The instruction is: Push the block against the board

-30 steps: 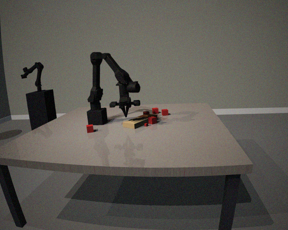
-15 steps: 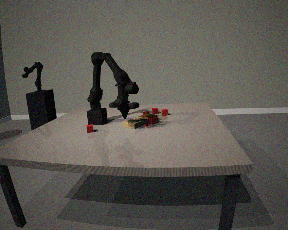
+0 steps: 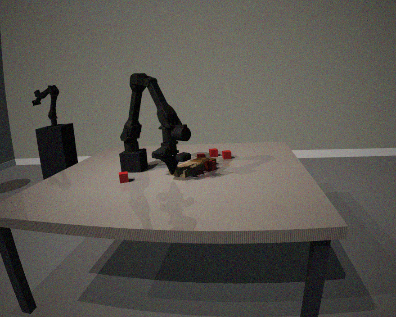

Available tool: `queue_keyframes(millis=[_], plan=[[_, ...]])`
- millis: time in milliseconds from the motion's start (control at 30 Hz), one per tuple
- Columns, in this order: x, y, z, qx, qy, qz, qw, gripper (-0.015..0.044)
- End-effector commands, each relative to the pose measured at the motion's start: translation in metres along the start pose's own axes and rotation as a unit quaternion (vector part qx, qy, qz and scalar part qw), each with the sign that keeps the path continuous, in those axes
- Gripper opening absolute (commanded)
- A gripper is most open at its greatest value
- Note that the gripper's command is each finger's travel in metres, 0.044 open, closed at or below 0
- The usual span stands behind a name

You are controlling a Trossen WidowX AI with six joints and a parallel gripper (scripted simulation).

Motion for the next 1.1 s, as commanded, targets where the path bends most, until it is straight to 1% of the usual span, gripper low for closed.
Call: queue_keyframes(millis=[0,800,1067], plan=[[0.011,0.0,-0.002,0.004,0.0,-0.002,1.0,0.0],[0.011,0.02,0.004,0.004,-0.001,-0.001,1.0,0.0],[0.011,0.011,0.003,0.004,-0.001,-0.002,1.0,0.0]])
Point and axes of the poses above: the point midway between the two fingers, 35 mm back from their tips, its own x axis out along the fingers, its own z axis across the jaws, y = z × x, the point moved 6 cm from there along -x, back along the fingers, and after that the axes turned 12 degrees about -x, right-handed, at the moved point
